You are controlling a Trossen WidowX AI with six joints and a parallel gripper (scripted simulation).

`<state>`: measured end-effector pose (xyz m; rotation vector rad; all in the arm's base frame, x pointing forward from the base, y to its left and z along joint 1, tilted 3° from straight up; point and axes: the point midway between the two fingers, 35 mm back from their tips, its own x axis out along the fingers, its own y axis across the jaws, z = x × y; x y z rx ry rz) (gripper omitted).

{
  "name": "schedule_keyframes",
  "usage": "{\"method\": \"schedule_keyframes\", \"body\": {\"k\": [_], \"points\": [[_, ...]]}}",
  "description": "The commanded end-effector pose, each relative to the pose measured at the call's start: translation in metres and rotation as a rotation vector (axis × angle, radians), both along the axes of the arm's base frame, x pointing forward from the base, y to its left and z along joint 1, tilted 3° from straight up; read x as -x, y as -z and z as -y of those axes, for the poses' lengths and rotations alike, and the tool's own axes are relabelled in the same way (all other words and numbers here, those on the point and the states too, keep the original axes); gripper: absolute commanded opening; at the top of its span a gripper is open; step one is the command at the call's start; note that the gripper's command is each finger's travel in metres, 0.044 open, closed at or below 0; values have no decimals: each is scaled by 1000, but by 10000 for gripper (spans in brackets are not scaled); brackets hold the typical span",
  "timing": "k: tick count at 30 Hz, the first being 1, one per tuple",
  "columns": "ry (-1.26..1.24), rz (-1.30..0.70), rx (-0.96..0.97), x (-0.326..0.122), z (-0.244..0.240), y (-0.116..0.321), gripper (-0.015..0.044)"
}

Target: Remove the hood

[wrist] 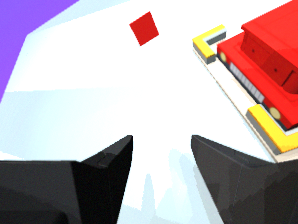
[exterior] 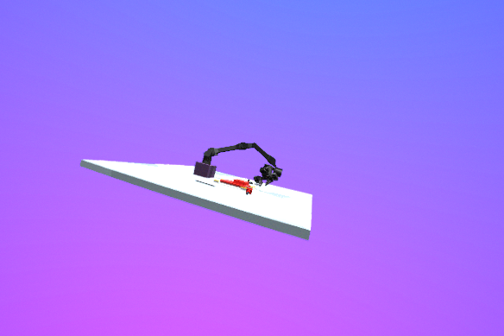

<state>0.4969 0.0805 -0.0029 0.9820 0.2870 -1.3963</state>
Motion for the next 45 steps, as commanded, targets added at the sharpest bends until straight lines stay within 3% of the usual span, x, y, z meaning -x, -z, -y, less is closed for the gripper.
{"method": "schedule_keyframes", "body": {"k": [1,9,18,34,45], "points": [[-8,-12,-2,0,1,0,246],[-443,-487,-128,30,41,-19,440],[-1134,-815,-272,82,75,-41,440],[-1894,-850,-220,139,89,-57,440],[-1916,-849,-214,141,89,-57,440]]}}
